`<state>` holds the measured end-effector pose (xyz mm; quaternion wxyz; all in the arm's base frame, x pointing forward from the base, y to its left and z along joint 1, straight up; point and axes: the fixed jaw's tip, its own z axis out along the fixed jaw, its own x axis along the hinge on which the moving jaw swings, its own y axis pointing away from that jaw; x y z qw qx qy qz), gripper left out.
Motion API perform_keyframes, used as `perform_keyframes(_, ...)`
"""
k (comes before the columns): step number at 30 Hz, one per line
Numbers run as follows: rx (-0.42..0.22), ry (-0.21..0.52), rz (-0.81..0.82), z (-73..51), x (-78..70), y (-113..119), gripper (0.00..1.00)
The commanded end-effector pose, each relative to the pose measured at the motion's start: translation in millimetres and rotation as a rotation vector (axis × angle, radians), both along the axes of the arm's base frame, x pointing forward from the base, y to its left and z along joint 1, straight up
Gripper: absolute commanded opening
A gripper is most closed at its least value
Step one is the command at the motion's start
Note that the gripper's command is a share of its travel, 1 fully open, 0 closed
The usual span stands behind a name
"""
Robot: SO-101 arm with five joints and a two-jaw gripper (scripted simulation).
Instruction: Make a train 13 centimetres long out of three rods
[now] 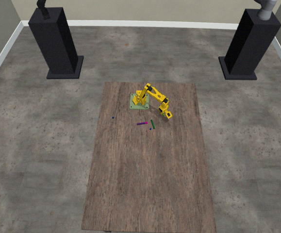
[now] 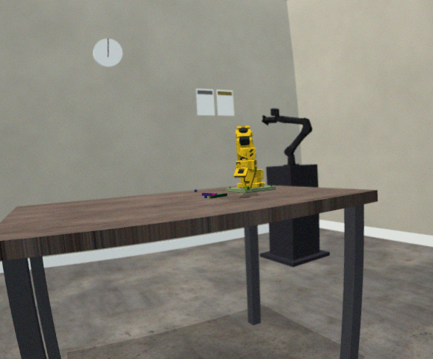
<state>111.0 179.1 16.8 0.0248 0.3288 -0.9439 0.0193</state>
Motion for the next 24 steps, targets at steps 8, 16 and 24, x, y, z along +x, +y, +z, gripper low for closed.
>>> perform_keyframes(8,0.024,-0.012,0.023,5.8,7.0,-2,0.00)
perform_keyframes(16,0.026,-0.009,0.060,5.6,13.6,-7,0.00)
perform_keyframes(24,0.030,-0.003,0.139,5.1,26.9,-21,0.00)
